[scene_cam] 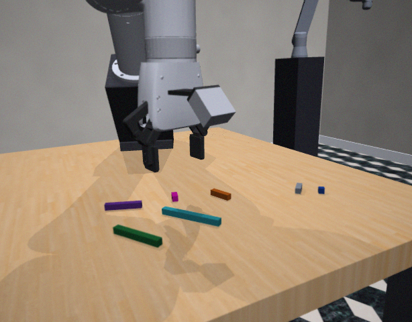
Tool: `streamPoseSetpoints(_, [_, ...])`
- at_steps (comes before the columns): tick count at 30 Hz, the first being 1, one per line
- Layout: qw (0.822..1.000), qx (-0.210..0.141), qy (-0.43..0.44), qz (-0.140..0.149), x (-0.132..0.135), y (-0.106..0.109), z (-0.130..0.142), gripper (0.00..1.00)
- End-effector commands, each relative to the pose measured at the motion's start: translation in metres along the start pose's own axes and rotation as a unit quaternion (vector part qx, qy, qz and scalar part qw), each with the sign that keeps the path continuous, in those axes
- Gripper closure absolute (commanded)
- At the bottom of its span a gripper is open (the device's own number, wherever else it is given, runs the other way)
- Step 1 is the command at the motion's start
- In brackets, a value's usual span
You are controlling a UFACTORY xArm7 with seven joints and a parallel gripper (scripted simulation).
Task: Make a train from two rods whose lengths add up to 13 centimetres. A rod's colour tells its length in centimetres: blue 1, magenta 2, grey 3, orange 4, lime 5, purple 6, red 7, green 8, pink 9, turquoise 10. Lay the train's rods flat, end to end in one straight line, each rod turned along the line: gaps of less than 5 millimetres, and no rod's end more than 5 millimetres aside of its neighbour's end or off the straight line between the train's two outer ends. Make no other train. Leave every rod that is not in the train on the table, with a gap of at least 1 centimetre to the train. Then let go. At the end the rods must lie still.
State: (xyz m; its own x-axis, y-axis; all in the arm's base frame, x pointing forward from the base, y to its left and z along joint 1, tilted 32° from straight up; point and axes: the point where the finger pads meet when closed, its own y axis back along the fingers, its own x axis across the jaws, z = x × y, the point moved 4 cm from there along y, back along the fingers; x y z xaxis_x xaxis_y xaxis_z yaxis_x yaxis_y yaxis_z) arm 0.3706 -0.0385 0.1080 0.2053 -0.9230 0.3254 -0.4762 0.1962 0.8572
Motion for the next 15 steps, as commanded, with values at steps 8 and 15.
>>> streamPoseSetpoints(8, [0.98,-0.02,0.196,-0.006,0.009,0.001,0.01,0.0])
streamPoseSetpoints(15, [0.943,-0.019,0.332,-0.007,0.017,0.001,0.015,0.0])
